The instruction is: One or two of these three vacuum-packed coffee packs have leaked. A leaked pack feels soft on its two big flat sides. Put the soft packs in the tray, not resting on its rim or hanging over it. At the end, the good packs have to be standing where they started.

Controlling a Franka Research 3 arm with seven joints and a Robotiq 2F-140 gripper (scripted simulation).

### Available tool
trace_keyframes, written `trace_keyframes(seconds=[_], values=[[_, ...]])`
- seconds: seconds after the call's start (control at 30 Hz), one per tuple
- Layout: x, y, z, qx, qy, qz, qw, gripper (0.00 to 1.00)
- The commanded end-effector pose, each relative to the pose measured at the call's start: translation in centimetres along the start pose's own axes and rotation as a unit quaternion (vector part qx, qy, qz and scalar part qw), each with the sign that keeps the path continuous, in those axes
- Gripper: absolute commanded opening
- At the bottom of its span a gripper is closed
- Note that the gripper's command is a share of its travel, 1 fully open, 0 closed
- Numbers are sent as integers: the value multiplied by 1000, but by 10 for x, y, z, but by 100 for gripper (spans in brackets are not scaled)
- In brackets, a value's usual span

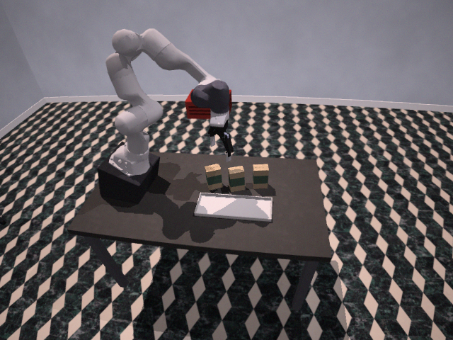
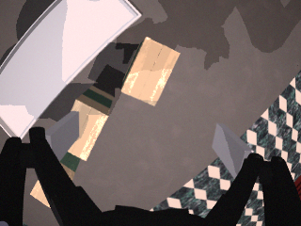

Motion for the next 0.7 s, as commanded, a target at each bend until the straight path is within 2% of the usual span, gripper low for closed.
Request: trace_keyframes(seconds=[0.0,0.67], values=[[0,-1,-1,19,5,-4,1000,100],[5,7,1,44,12,-4,999,100]])
Point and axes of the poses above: the point where the finger pads meet when closed, its own x axis out along the fingers, its own z axis across the jaws, y = z × x, the point moved 2 cm from there along -x, back along the fingers
